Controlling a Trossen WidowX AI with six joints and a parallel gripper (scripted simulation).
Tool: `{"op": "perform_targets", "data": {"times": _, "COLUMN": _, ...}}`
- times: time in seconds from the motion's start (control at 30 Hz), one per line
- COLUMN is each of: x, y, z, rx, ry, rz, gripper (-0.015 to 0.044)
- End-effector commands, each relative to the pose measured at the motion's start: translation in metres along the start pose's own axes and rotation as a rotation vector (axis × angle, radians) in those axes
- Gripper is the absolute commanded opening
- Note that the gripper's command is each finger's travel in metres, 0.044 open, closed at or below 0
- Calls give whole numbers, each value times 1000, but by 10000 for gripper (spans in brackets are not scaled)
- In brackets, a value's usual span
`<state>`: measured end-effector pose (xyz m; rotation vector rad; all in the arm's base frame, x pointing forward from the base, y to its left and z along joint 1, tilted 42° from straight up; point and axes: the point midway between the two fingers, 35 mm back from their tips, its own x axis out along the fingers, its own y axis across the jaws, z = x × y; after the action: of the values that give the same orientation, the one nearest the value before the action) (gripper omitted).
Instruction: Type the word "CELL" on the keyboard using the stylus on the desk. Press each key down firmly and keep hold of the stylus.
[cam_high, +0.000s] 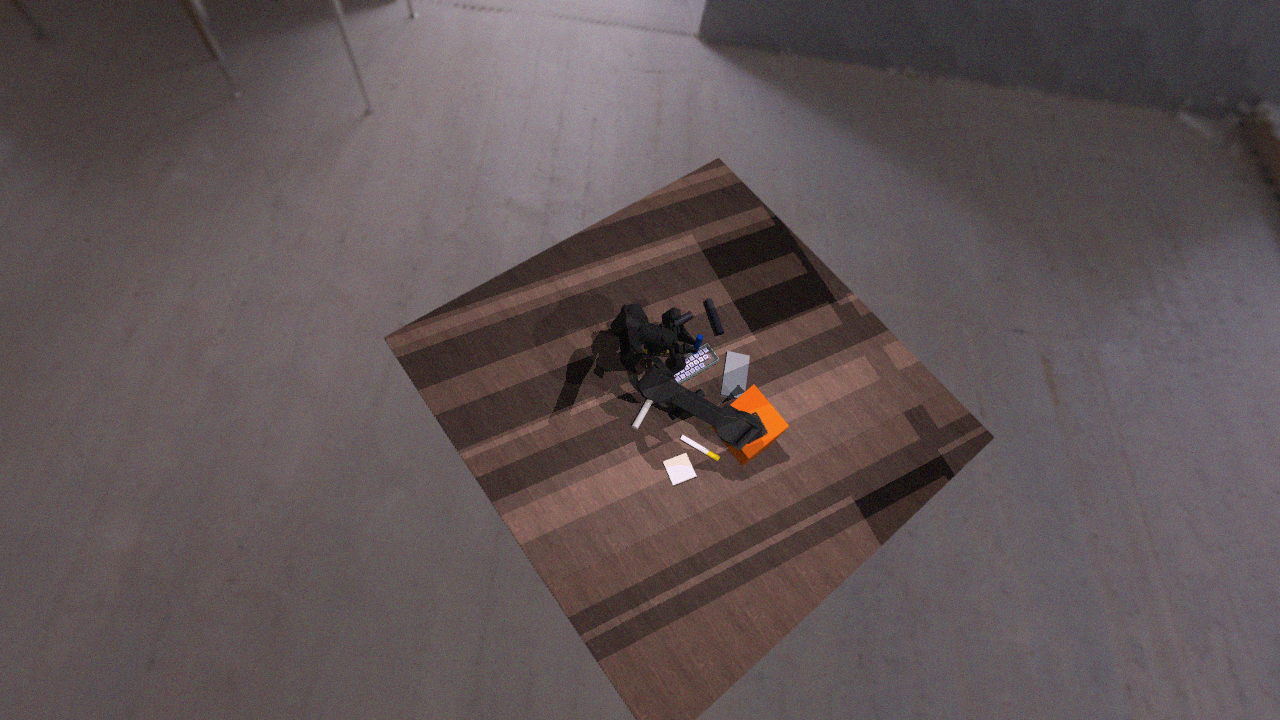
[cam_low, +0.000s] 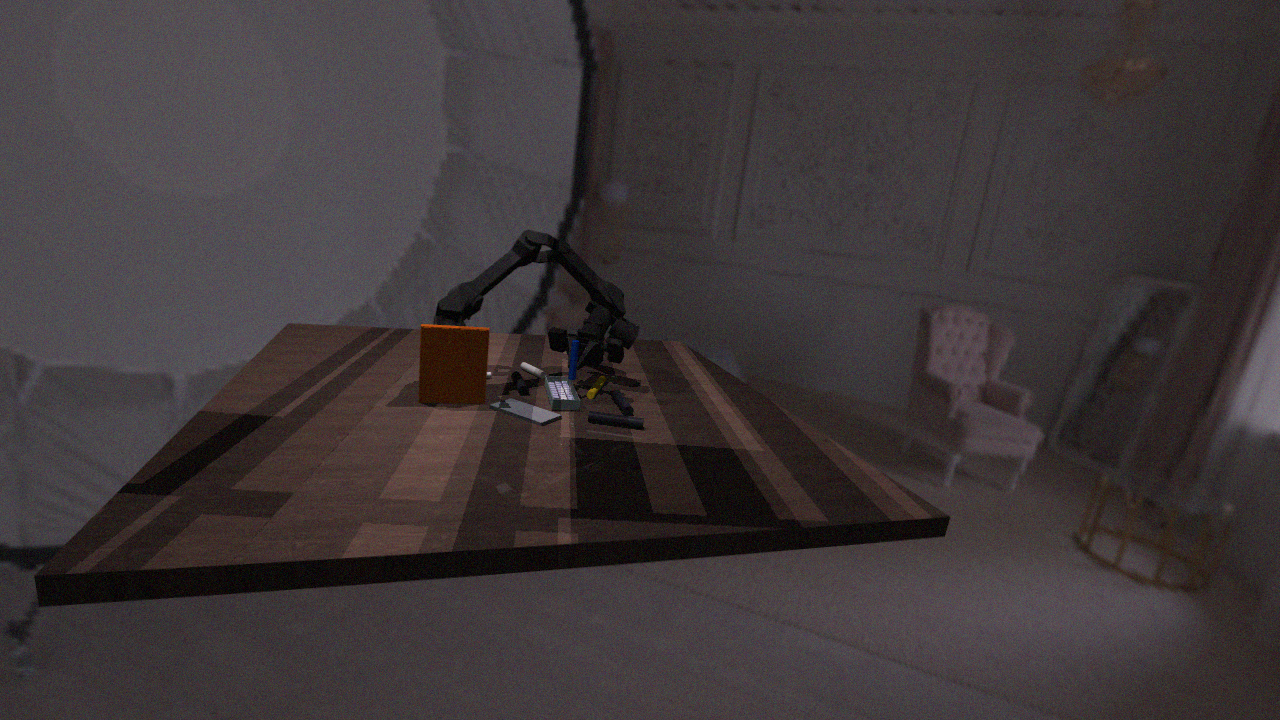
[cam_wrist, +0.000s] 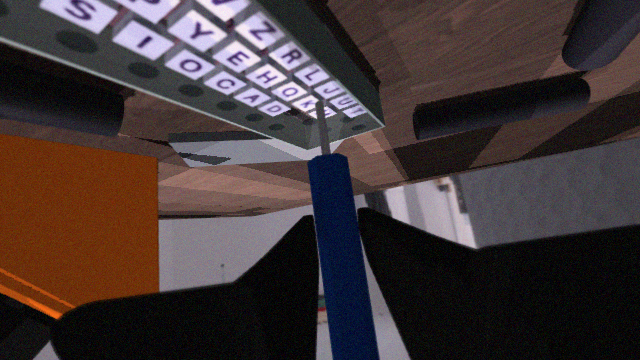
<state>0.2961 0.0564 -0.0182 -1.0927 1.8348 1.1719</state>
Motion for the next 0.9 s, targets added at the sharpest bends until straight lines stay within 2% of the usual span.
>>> {"op": "perform_targets", "data": {"times": 0.0, "x": 2, "y": 0, "z": 3, "rx": 4, "ry": -1, "rz": 2, "gripper": 81}}
{"op": "perform_targets", "data": {"times": 0.87, "x": 5, "y": 0, "z": 8, "rx": 4, "ry": -2, "rz": 2, "gripper": 81}}
